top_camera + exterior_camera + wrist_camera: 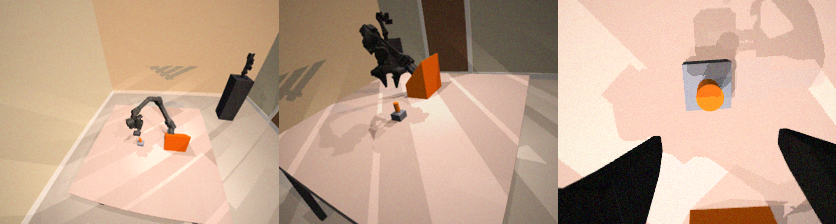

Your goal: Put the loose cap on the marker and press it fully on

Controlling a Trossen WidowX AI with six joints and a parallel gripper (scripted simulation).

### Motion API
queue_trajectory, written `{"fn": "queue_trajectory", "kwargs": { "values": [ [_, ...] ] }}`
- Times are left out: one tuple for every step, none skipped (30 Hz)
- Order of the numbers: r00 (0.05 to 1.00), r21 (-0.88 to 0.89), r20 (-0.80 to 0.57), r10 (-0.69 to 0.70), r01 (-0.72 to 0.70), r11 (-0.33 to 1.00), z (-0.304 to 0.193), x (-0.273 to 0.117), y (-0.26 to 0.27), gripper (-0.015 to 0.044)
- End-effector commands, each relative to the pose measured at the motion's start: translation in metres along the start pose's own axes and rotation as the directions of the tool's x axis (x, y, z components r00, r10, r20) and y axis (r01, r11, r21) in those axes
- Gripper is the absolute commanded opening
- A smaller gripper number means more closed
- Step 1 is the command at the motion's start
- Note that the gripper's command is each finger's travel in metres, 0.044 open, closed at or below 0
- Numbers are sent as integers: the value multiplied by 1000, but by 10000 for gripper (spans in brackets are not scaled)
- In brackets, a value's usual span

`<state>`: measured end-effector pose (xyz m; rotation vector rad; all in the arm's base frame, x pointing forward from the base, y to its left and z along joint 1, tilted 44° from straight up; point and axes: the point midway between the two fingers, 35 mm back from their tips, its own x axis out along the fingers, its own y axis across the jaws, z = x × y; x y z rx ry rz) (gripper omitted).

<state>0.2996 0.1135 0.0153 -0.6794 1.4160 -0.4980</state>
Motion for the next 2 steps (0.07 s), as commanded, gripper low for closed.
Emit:
{"fn": "queue_trajectory", "kwargs": {
  "values": [
    [1000, 6, -1, 3, -3, 1000, 0, -1, 0, 440],
    [1000, 6, -1, 3, -3, 1000, 0, -1, 0, 440]
  ]
}}
